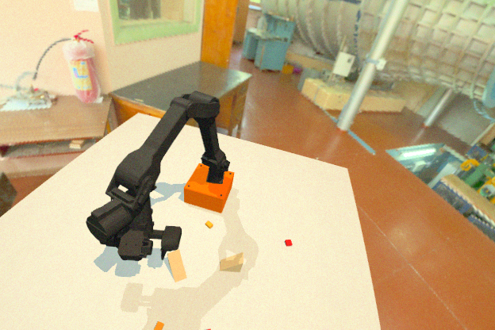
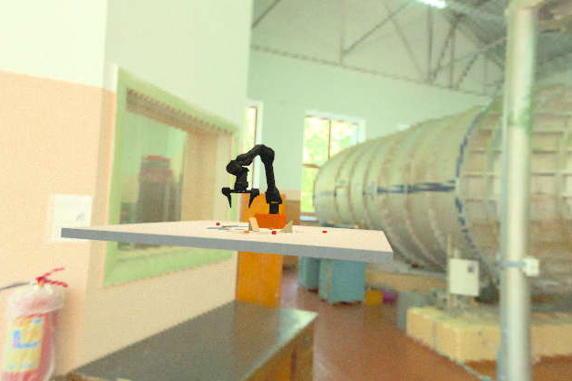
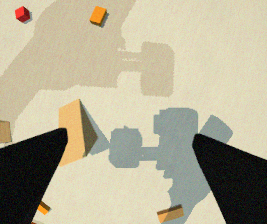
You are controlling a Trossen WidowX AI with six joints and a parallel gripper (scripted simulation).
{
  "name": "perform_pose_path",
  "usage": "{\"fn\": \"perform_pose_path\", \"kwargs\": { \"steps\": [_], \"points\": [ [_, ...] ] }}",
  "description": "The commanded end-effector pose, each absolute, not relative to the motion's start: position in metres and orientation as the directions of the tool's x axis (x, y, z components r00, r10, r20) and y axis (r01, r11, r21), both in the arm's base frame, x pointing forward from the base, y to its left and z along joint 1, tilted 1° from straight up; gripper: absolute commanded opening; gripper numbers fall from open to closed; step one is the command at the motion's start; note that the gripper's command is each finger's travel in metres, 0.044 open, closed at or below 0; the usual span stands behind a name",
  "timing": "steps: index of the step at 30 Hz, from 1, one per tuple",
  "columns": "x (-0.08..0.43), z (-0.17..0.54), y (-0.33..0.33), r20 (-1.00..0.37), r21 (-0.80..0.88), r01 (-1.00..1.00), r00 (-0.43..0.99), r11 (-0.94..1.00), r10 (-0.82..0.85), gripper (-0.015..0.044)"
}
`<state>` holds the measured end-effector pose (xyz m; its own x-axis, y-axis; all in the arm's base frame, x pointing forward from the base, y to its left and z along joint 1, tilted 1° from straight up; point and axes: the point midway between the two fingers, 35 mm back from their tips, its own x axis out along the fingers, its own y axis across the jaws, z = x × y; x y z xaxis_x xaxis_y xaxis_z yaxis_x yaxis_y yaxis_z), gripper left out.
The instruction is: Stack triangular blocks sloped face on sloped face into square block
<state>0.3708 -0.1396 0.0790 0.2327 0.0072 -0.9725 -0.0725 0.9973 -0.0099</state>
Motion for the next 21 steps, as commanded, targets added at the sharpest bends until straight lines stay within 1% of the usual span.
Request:
{"fn": "perform_pose_path", "kwargs": {
  "steps": [1,2,4,21],
  "points": [
    [0.354,0.071,-0.080,-0.996,-0.039,-0.398,0.092,0.917,-0.002,0.0440],
    [0.350,0.070,-0.068,-0.998,-0.039,-0.467,0.064,0.884,-0.010,0.0440],
    [0.346,0.070,-0.059,-0.999,-0.037,-0.520,0.042,0.853,-0.018,0.0440],
    [0.348,0.054,-0.061,-0.999,-0.037,-0.520,0.042,0.853,-0.018,0.0440]
  ]
}}
